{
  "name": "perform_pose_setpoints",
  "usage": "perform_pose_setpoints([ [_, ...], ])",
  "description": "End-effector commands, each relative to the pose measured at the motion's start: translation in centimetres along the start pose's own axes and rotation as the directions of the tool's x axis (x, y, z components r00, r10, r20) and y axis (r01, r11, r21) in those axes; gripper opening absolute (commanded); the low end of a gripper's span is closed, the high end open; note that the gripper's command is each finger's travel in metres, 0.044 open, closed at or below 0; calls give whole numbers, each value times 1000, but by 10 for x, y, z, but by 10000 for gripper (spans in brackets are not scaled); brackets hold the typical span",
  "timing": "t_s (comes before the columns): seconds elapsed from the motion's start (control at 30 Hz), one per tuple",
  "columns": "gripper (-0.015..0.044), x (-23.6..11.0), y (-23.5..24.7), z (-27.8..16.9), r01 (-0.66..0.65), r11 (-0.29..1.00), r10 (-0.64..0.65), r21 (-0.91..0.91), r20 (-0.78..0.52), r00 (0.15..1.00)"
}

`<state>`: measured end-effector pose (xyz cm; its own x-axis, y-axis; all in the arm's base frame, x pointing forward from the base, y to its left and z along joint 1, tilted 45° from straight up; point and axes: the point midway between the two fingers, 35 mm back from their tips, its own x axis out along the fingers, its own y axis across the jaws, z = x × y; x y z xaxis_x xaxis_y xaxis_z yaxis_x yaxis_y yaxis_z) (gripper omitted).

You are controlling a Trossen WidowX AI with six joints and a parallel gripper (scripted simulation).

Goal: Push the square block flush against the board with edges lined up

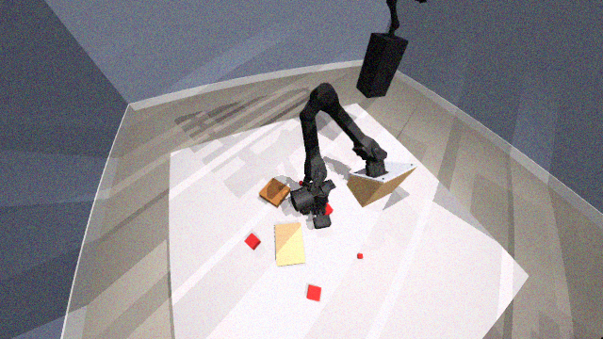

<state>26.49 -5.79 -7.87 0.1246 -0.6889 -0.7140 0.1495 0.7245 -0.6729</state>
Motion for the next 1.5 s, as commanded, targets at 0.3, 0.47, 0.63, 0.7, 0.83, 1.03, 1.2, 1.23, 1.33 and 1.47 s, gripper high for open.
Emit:
perform_pose_setpoints([
  [0.3,0,0,0,20,4,1000,-4,4,5,1000],
  [0.47,0,-1,0,28,4,1000,-4,5,5,1000],
  [0.63,0,-1,0,36,4,1000,-4,5,6,1000],
  [0.7,0,-1,0,40,4,1000,-4,5,6,1000],
  [0.83,0,-1,0,45,4,1000,-4,5,6,1000],
  [1.03,0,-35,2,41,-1,1000,1,6,4,1000],
  [1.2,0,-56,1,40,2,1000,-2,6,6,1000],
  [1.23,0,-56,1,40,2,1000,-2,6,6,1000],
  [1.33,0,-51,2,40,2,1000,-2,-5,8,1000],
  [1.47,0,-53,17,52,-2,993,3,-118,10,1000],
])
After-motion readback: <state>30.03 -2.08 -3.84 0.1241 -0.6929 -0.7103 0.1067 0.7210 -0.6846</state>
